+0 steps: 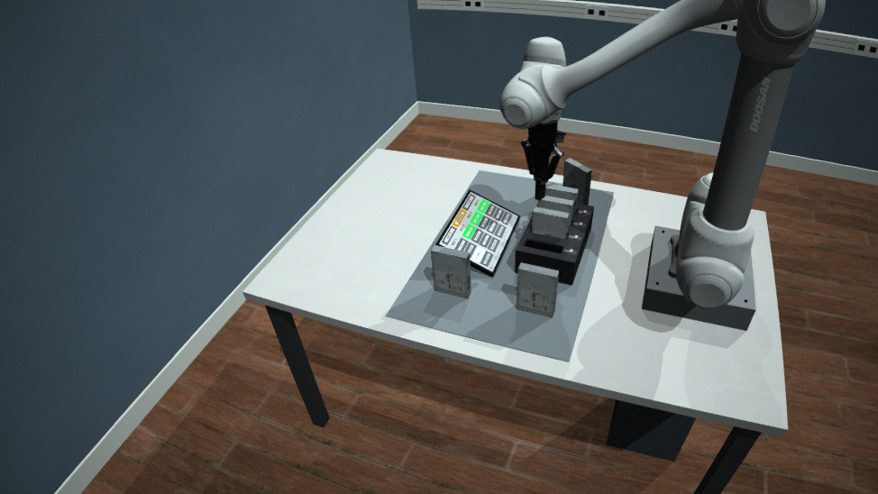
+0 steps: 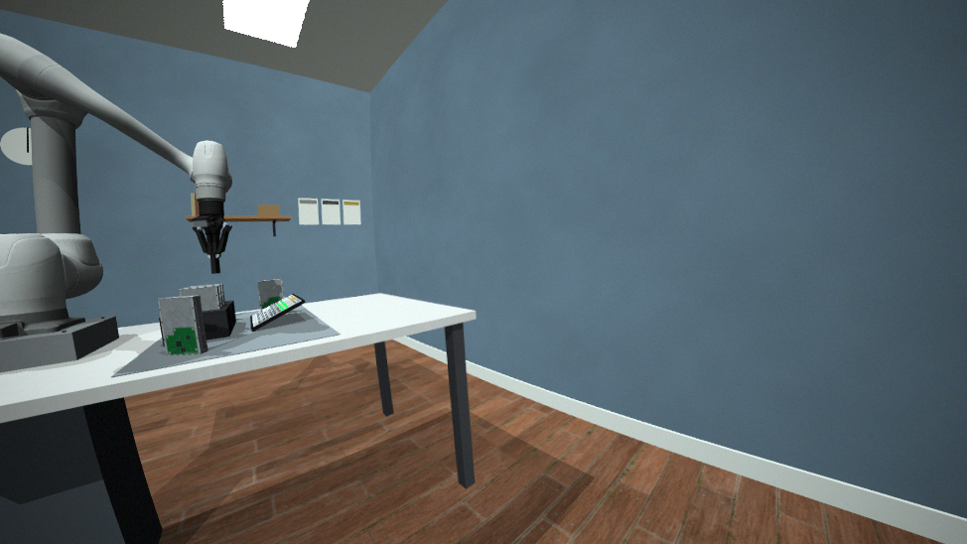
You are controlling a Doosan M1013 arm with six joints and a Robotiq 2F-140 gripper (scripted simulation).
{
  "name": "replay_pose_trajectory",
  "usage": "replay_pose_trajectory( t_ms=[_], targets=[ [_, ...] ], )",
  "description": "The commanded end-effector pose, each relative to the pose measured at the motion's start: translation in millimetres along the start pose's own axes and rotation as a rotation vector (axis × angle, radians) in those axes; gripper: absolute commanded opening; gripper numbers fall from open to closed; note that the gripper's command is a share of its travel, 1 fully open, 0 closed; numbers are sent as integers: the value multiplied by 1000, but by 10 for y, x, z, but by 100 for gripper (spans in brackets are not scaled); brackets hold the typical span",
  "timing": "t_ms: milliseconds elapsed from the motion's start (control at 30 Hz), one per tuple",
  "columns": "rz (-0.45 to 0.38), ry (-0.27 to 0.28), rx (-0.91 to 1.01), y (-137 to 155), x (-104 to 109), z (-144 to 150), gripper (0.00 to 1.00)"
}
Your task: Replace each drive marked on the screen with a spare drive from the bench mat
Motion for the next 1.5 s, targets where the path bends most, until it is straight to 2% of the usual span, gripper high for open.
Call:
replay_pose_trajectory(
  t_ms=[0,367,433,467,500,600,1467],
  targets=[
    [-5,0,-78,-661,4,-234,10],
    [-4,0,-175,-2120,0,-449,10],
    [-4,0,-175,-2120,0,-449,10],
    [-4,0,-175,-2506,2,-513,10],
    [-4,0,-175,-2613,2,-535,89],
    [-4,0,-175,-2977,1,-619,89],
    [-4,0,-175,-2986,0,-621,89]
  ],
)
Point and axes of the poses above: the point where the finger pads meet when closed, its own x axis back along the fingers, its own z axis across the jaws, y = z × x, the point moved 5 cm from there along x, back along the fingers
